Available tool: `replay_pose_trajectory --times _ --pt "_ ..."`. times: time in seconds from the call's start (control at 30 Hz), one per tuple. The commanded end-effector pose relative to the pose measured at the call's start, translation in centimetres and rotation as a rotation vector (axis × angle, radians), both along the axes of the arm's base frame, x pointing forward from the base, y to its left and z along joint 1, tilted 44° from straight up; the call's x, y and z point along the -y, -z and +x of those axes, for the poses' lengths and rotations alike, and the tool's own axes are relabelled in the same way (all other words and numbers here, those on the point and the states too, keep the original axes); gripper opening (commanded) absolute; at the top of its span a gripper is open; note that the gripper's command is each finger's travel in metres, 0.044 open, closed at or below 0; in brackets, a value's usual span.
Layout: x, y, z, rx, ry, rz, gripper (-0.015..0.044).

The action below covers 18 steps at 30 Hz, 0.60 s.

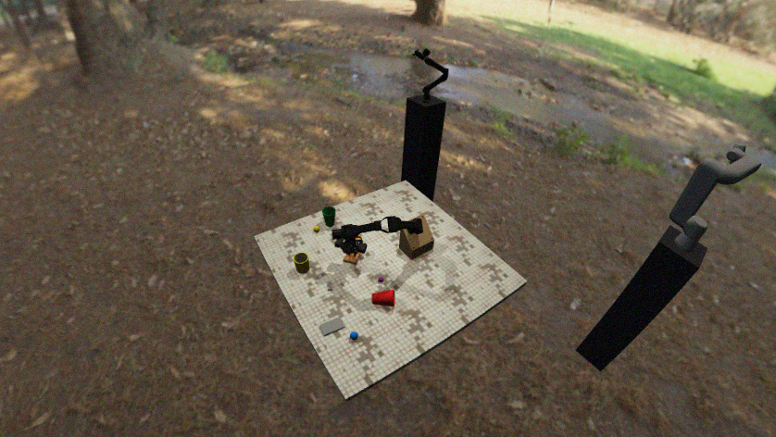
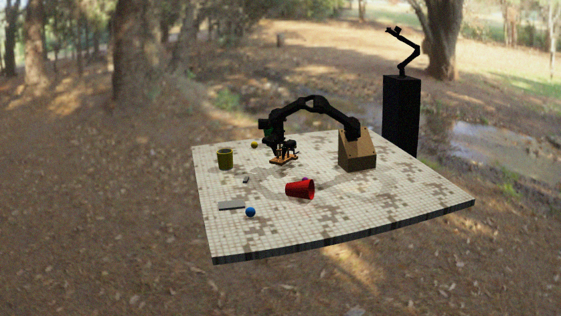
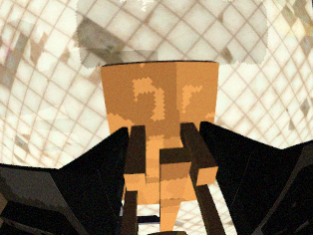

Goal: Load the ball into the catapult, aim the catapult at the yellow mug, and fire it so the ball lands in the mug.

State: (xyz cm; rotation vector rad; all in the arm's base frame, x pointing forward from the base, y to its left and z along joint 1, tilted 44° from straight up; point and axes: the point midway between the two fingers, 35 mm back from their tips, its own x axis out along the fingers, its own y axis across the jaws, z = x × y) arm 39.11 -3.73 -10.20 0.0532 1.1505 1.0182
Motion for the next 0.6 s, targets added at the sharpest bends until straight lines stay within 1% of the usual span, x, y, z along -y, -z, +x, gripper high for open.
replay_pose_trajectory --times 0.0,0.57 --pt "0.1 0.2 0.4 0.007 0.013 -0.003 0.0000" --pt "-1.8 2.2 0.6 0.007 0.014 -0.001 0.0000"
